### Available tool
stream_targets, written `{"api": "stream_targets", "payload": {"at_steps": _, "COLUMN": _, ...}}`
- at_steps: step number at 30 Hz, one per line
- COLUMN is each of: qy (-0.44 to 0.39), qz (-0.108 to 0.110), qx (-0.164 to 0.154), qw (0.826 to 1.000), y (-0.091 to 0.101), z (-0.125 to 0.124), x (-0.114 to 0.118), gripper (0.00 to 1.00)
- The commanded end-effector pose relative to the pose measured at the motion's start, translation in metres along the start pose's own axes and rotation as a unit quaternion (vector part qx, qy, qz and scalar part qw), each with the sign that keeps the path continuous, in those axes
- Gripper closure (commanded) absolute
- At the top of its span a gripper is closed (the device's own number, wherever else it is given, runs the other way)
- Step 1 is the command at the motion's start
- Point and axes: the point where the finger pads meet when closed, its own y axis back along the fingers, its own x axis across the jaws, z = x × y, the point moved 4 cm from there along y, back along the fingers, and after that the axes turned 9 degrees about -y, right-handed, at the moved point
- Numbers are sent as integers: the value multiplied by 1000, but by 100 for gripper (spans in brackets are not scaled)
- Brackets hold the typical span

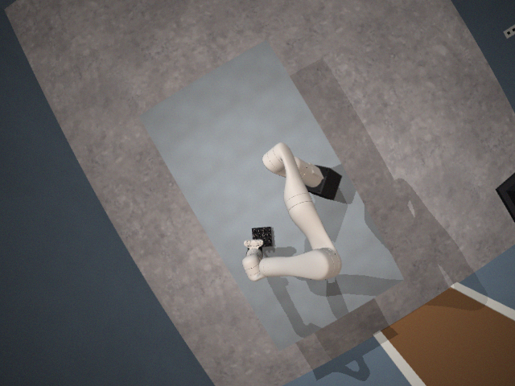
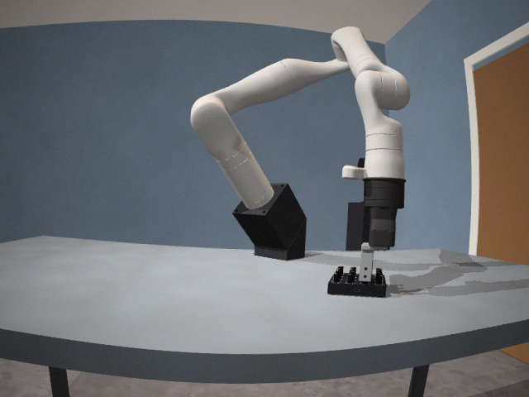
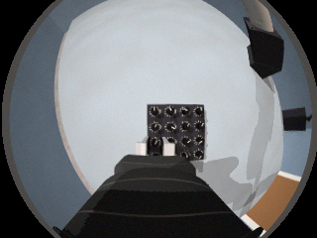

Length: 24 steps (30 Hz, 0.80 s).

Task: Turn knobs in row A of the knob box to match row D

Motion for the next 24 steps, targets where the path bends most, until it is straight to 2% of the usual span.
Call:
{"api": "stream_targets", "payload": {"at_steps": 1, "qy": 0, "qz": 0, "qx": -1, "qw": 1000, "y": 1, "z": 1, "x": 0, "gripper": 54}}
{"api": "stream_targets", "payload": {"at_steps": 4, "qy": 0, "qz": 0, "qx": -1, "qw": 1000, "y": 1, "z": 1, "x": 0, "gripper": 54}}
{"api": "stream_targets", "payload": {"at_steps": 5, "qy": 0, "qz": 0, "qx": -1, "qw": 1000, "y": 1, "z": 1, "x": 0, "gripper": 70}}
{"api": "stream_targets", "payload": {"at_steps": 24, "qy": 0, "qz": 0, "qx": -1, "qw": 1000, "y": 1, "z": 1, "x": 0, "gripper": 70}}
